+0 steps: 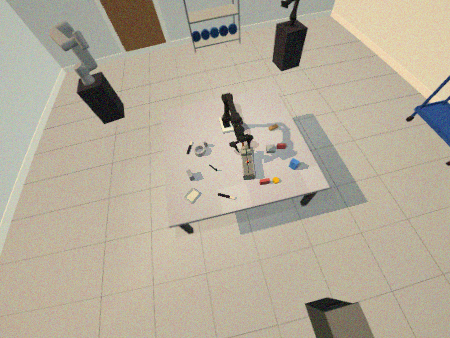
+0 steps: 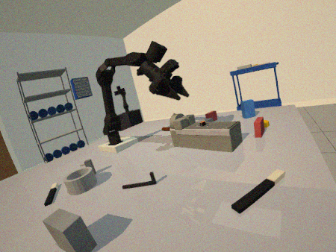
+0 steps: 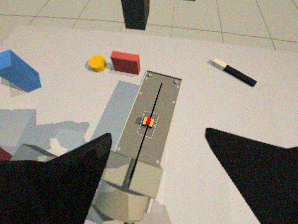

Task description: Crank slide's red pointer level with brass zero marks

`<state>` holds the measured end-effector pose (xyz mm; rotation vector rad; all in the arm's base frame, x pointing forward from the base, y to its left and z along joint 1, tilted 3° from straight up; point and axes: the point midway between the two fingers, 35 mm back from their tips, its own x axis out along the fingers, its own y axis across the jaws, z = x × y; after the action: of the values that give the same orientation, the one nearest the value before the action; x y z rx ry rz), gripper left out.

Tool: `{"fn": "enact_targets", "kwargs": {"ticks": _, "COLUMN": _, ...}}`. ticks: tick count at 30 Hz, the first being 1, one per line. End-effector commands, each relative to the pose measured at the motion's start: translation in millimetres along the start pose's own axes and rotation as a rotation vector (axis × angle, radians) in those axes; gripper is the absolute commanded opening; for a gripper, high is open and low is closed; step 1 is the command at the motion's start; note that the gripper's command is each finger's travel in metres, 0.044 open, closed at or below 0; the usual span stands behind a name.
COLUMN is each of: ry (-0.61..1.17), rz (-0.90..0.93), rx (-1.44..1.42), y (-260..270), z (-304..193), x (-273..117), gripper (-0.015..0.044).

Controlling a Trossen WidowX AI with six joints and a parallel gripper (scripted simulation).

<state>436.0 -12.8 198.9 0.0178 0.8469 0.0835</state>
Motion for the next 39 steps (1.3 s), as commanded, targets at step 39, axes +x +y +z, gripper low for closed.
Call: {"fn": "enact_targets", "kwargs": {"ticks": 39, "ry": 0.024, "rz": -0.036, "rx": 0.042, "y": 13.9, "z": -9.0, "x": -18.8, "gripper": 0.0440}}
